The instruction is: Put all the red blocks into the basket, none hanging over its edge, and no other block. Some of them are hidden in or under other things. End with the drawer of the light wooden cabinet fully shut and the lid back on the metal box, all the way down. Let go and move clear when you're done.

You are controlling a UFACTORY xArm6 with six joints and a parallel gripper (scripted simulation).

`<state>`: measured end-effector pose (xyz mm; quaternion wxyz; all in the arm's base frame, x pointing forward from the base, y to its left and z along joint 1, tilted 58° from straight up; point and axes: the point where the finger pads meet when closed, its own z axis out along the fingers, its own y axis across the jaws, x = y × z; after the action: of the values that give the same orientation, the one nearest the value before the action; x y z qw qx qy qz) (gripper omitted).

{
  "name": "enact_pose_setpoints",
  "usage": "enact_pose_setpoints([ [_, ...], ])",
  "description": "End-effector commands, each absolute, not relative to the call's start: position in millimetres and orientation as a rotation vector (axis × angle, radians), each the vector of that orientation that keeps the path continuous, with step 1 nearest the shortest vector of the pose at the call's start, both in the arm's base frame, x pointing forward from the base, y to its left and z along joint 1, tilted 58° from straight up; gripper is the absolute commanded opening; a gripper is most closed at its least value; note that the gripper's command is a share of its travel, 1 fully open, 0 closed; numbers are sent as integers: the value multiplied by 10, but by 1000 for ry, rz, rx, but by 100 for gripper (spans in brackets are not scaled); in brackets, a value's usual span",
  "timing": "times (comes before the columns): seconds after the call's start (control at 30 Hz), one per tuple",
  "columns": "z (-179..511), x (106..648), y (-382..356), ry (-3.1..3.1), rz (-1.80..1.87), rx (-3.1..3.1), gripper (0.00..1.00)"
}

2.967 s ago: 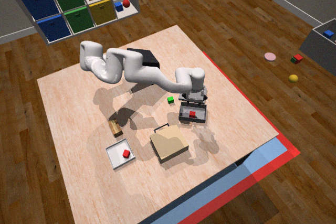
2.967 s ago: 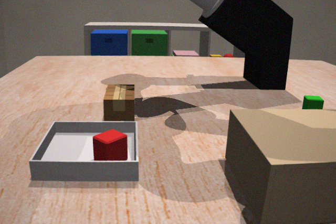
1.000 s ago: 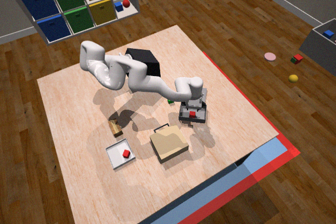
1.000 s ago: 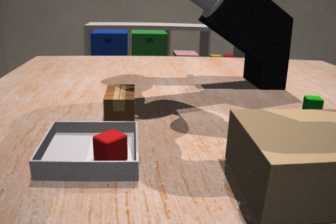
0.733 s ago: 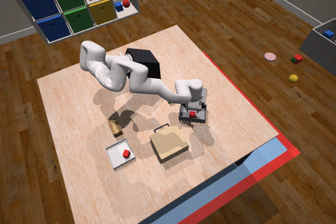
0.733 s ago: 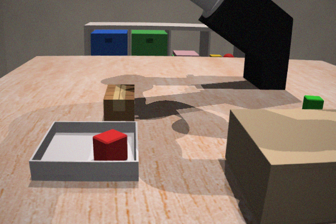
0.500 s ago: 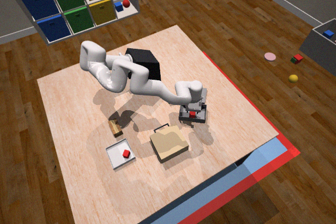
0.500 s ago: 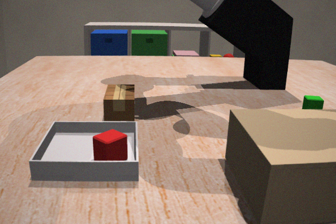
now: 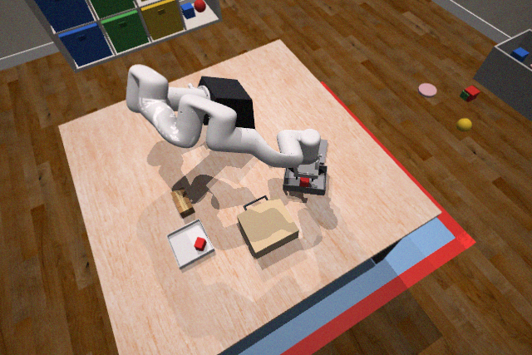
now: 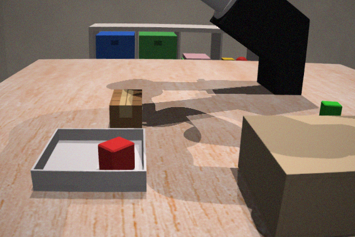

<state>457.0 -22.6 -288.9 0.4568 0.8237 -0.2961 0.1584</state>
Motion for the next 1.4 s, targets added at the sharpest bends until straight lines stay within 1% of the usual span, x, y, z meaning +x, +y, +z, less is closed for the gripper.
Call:
enact_pose_setpoints([
  [0.0,-2883,4588,-211,-730,394,2033,68],
  [1.37,-2915,4602,-258,-730,394,2033,68],
])
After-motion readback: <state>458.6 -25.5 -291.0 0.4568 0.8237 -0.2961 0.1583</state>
